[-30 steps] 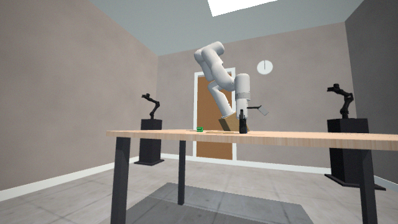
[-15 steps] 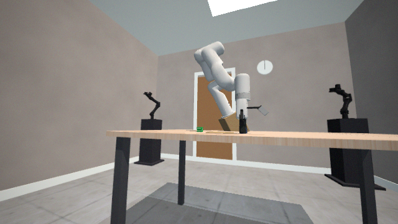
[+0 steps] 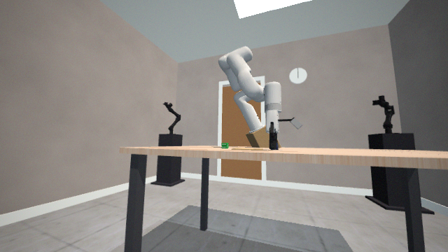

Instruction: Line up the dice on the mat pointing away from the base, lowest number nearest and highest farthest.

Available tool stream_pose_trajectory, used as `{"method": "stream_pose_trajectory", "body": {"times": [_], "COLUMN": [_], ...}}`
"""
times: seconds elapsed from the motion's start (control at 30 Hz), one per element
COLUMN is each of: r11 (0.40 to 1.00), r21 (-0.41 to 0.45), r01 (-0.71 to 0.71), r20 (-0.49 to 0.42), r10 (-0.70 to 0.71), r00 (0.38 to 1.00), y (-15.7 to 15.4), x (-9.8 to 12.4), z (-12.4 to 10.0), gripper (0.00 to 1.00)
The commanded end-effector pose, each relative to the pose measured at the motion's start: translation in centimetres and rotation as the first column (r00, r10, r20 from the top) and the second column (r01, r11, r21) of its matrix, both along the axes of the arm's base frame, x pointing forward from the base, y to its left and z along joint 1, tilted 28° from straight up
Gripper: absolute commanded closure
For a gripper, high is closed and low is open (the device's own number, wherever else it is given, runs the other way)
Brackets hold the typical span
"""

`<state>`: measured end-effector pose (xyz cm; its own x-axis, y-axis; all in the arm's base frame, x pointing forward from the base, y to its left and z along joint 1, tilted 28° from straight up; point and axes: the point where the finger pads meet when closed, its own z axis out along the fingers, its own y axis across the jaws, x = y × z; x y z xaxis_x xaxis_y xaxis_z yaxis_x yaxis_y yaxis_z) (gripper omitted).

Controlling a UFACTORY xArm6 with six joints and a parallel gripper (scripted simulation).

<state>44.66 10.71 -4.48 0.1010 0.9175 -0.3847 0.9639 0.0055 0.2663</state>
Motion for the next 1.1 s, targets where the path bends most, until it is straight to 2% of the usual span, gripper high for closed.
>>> {"method": "stream_pose_trajectory", "body": {"times": [0.0,0.07,0.43,0.87,0.93,1.03,1.07], "r11": [1.000,1.000,1.000,1.000,1.000,0.999,0.999], "r21": [0.003,0.003,0.003,0.003,0.001,-0.008,-0.008], "r01": [-0.002,-0.002,-0.002,-0.002,-0.007,-0.046,-0.046], "r20": [0.004,0.004,0.004,0.004,0.002,-0.016,-0.016], "r10": [0.002,0.002,0.002,0.002,0.007,0.045,0.045], "r00": [1.000,1.000,1.000,1.000,1.000,0.999,0.999], "y": [0.5,0.7,3.6,3.9,3.2,-2.1,-2.1], "x": [-0.1,-0.2,-2.0,-2.2,-2.5,-5.1,-5.1], "z": [1.0,1.5,7.9,8.6,8.9,10.9,10.9], "gripper": [0.73,0.73,0.73,0.73,0.73,0.73,0.73]}}
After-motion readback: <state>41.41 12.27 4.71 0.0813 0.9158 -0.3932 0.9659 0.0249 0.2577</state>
